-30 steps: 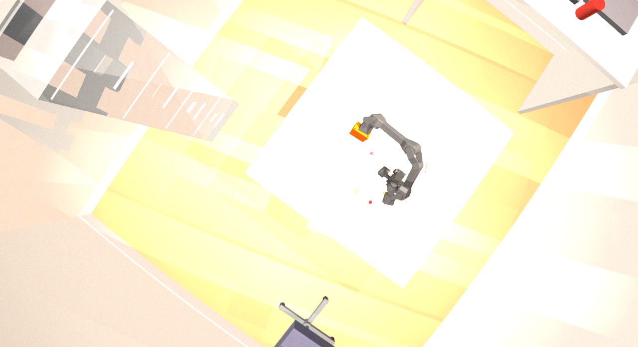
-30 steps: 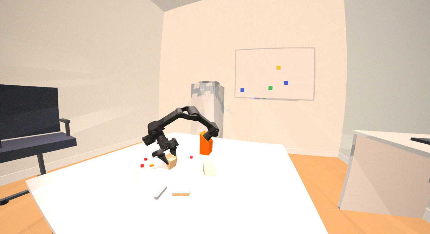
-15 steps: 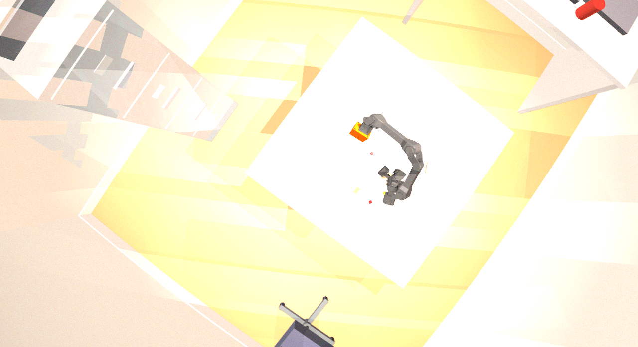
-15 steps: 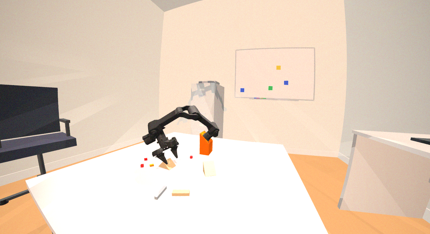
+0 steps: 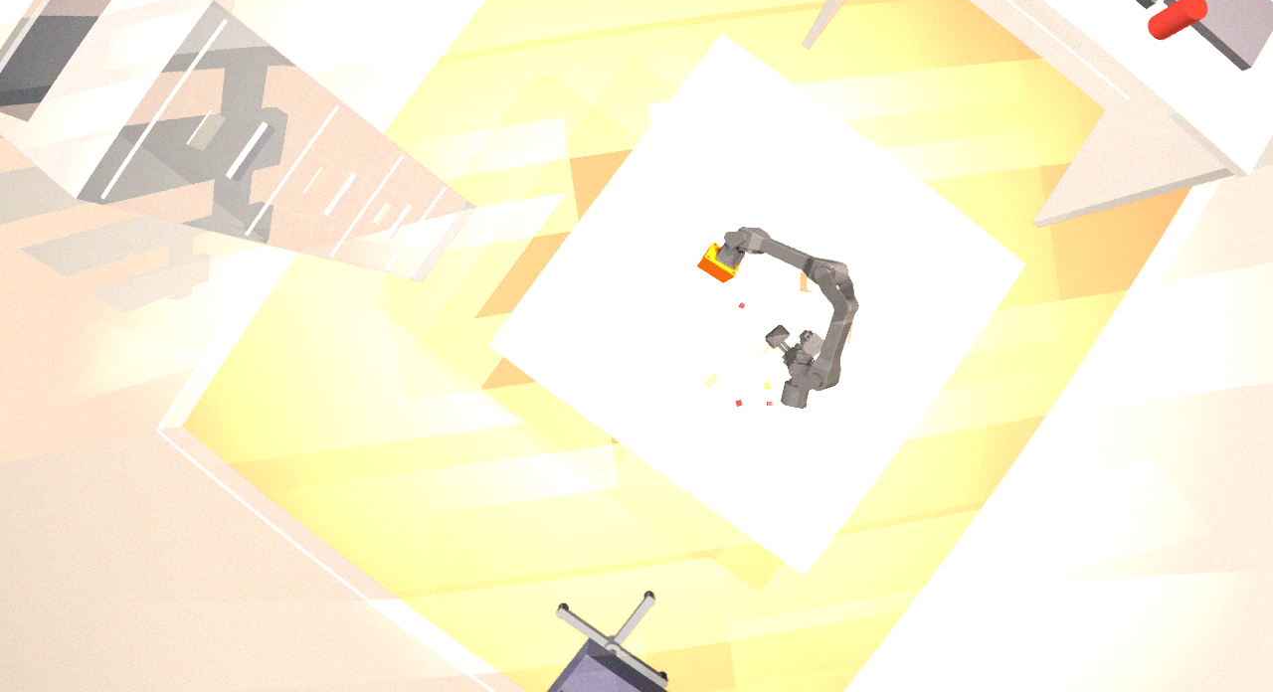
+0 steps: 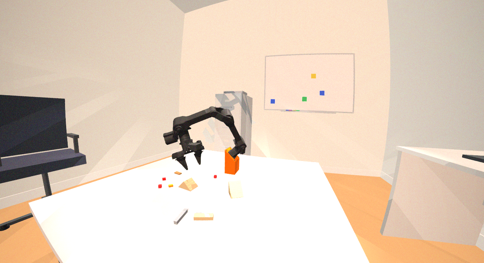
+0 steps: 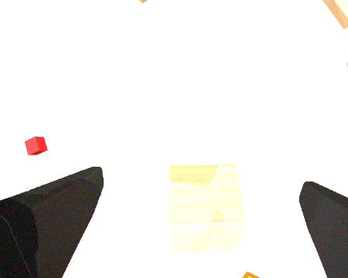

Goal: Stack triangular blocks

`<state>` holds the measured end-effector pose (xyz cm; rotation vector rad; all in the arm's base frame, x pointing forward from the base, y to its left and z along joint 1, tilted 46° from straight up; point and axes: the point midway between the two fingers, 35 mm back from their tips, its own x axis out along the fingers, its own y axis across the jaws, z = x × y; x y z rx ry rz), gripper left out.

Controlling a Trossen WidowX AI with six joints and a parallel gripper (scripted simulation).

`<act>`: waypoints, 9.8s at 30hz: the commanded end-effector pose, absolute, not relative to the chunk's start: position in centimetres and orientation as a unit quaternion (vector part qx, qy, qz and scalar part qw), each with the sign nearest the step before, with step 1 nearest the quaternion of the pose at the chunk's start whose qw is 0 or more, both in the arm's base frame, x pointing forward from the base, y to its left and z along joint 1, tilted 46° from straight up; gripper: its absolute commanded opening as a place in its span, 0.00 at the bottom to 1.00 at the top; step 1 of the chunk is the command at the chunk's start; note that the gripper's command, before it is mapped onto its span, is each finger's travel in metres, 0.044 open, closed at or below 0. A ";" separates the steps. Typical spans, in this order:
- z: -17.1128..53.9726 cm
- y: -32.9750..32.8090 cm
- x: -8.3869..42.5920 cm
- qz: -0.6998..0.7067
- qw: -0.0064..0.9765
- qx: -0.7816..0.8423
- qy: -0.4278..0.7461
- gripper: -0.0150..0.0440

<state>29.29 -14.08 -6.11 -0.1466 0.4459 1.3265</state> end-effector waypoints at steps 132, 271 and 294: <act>-9.3 -13.3 29.5 0.210 0.677 -0.046 0.704 0.25; 6.6 -5.9 35.5 -0.546 -0.095 0.734 0.392 0.25; 14.4 0.4 34.8 -0.539 -0.098 0.734 0.403 0.25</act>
